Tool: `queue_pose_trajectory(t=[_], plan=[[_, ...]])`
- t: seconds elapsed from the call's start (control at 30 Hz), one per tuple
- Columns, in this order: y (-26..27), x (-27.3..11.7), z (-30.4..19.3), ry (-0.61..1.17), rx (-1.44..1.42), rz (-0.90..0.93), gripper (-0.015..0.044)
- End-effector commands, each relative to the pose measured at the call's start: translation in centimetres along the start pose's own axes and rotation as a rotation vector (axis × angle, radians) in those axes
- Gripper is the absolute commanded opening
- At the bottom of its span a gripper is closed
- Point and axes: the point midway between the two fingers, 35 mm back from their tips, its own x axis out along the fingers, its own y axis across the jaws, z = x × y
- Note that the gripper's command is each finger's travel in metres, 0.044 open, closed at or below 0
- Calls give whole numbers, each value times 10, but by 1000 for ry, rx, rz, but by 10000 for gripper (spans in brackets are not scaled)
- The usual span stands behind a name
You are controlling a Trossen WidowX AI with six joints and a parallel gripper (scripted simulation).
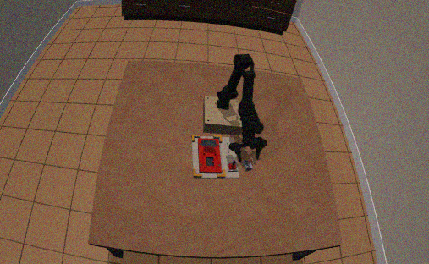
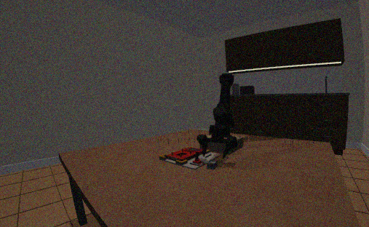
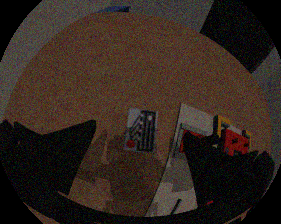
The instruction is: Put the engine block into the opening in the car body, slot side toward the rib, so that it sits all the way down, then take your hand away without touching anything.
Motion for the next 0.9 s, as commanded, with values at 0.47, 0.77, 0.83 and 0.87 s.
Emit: queue_pose_trajectory(t=[0.47,0.77,0.83,0.87], plan=[[1,13,21,244,-11,-7,440],[1,-3,45,543,-12,-7,440],[1,-11,50,609,-10,-5,440],[0,-16,52,643,-9,-4,440]])
